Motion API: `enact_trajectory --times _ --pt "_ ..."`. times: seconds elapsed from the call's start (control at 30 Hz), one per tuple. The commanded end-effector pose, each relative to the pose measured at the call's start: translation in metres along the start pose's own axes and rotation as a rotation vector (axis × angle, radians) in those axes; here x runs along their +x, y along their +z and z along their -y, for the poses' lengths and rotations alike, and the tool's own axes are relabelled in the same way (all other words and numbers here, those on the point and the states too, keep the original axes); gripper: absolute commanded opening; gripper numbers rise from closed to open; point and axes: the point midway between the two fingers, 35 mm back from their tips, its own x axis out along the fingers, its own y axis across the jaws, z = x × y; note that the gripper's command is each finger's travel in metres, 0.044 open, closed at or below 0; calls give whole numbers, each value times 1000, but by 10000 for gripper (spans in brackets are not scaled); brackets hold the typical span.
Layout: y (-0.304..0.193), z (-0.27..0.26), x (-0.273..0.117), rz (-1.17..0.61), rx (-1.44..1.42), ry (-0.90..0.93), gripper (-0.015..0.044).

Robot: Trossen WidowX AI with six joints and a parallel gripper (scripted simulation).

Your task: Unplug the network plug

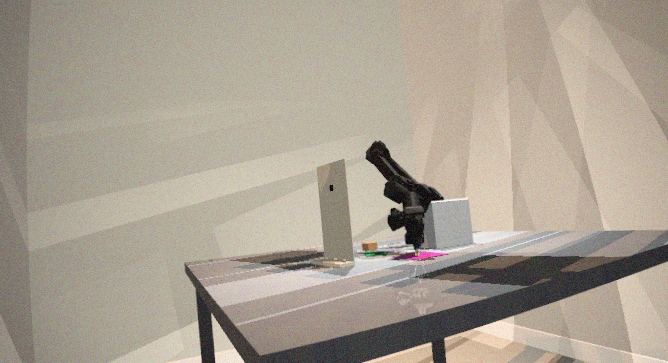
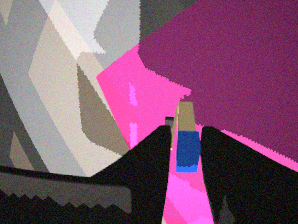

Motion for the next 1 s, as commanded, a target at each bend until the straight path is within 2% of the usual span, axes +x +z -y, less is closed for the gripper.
enact_trajectory --times 0.0,0.97 --pt "0 0 0 0 0 0 156" --pt "-4 -1 -20 -5 -1 -2 156"
